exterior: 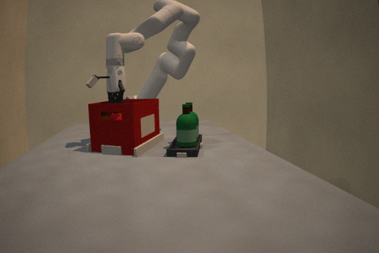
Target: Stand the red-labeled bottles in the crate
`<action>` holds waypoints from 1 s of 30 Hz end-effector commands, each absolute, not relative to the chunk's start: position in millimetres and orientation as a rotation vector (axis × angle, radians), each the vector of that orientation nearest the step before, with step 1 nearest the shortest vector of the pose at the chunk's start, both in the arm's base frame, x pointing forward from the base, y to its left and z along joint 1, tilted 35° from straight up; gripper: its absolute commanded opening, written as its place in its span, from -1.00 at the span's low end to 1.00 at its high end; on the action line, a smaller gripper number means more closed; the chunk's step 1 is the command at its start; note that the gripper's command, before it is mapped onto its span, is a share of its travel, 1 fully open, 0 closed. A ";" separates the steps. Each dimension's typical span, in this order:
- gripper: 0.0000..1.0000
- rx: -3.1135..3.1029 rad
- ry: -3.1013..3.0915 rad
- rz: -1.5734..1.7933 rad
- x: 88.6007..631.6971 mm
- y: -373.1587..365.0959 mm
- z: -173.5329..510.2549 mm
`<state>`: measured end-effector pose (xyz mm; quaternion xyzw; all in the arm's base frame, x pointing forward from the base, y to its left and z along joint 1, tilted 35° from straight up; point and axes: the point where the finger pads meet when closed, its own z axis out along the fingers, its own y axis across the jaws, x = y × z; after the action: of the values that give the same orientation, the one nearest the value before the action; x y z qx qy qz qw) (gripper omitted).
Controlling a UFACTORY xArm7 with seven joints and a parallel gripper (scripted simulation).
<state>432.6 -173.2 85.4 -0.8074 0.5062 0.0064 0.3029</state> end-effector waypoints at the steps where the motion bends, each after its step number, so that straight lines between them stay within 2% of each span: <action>1: 0.30 -2.140 1.344 0.011 433.0 -175.3 86.6; 30: 0.30 -2.140 1.344 0.011 424.3 -189.7 110.4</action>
<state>425.5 -185.3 105.1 -0.8074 0.5063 0.0063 0.3028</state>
